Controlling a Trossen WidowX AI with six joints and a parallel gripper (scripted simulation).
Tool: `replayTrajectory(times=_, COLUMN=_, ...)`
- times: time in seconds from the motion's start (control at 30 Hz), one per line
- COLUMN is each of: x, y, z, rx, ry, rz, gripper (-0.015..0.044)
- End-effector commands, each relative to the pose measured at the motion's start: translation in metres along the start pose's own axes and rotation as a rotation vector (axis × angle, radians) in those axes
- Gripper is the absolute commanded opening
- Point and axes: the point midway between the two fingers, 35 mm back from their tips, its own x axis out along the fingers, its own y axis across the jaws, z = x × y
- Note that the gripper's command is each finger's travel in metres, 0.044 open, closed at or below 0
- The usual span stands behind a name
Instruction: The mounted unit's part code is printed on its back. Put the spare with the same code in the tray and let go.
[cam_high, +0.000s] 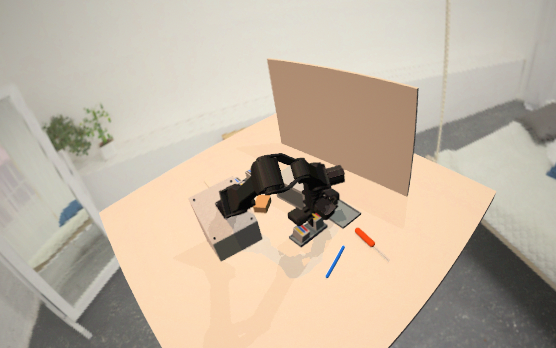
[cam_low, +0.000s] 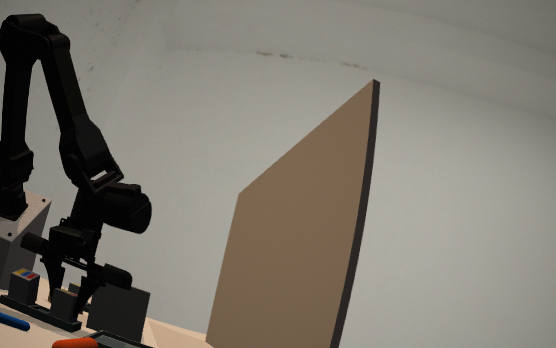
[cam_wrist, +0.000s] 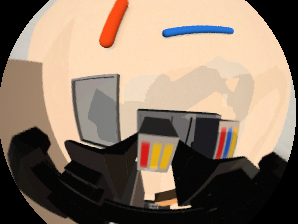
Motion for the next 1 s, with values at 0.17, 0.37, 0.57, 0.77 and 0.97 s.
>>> replayTrajectory(times=0.17, x=-0.042, y=0.004, z=-0.002, rx=0.001, ry=0.013, rz=0.007, gripper=0.0)
replayTrajectory(times=0.37, x=-0.074, y=0.001, z=-0.001, rx=-0.001, ry=0.011, rz=0.006, gripper=0.0)
replayTrajectory(times=0.57, x=-0.077, y=0.0, z=-0.001, rx=-0.001, ry=0.011, rz=0.006, gripper=0.0)
replayTrajectory(times=0.77, x=-0.077, y=0.0, z=-0.001, rx=-0.001, ry=0.011, rz=0.006, gripper=0.0)
replayTrajectory(times=0.97, x=-0.1, y=0.001, z=-0.002, rx=-0.008, ry=0.018, rz=0.002, gripper=0.0)
